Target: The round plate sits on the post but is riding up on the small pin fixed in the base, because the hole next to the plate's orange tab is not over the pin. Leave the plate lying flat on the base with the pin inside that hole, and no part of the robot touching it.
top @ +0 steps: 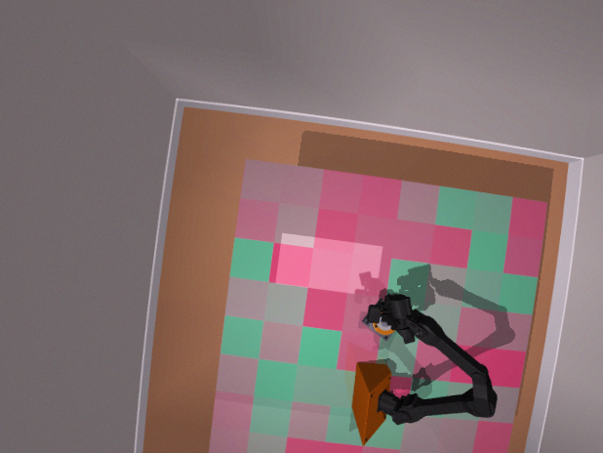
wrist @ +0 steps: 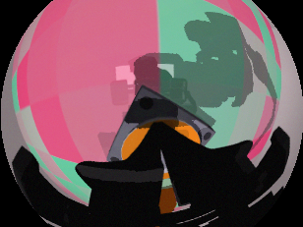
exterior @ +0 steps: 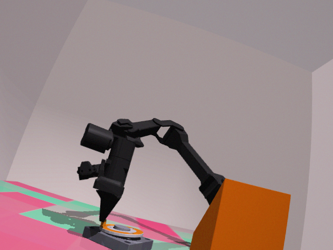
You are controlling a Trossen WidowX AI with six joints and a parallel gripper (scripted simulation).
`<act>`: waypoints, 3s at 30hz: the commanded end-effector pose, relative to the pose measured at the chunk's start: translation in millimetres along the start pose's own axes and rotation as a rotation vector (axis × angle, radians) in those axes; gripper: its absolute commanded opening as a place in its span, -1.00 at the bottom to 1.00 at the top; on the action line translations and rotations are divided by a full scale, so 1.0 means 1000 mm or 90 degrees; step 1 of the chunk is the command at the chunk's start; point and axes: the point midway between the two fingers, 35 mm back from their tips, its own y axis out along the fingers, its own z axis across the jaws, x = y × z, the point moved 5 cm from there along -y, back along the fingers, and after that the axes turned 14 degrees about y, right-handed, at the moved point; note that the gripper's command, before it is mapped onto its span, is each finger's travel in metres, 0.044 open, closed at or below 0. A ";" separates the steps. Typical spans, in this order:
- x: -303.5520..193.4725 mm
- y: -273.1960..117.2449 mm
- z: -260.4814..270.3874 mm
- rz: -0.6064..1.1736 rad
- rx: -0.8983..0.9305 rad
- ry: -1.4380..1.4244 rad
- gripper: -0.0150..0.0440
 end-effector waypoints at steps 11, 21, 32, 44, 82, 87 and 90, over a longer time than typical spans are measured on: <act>0.003 0.002 -0.014 0.002 -0.007 -0.001 -0.49; 0.003 0.002 -0.023 0.002 -0.008 -0.001 -0.49; 0.001 0.002 -0.033 0.002 -0.008 -0.001 -0.49; -0.004 0.001 -0.044 0.002 -0.008 -0.001 -0.49; -0.030 -0.003 -0.066 0.003 -0.009 -0.002 -0.49; -0.034 -0.004 -0.068 0.003 -0.009 -0.002 -0.49; -0.037 -0.004 -0.069 0.003 -0.009 -0.002 -0.49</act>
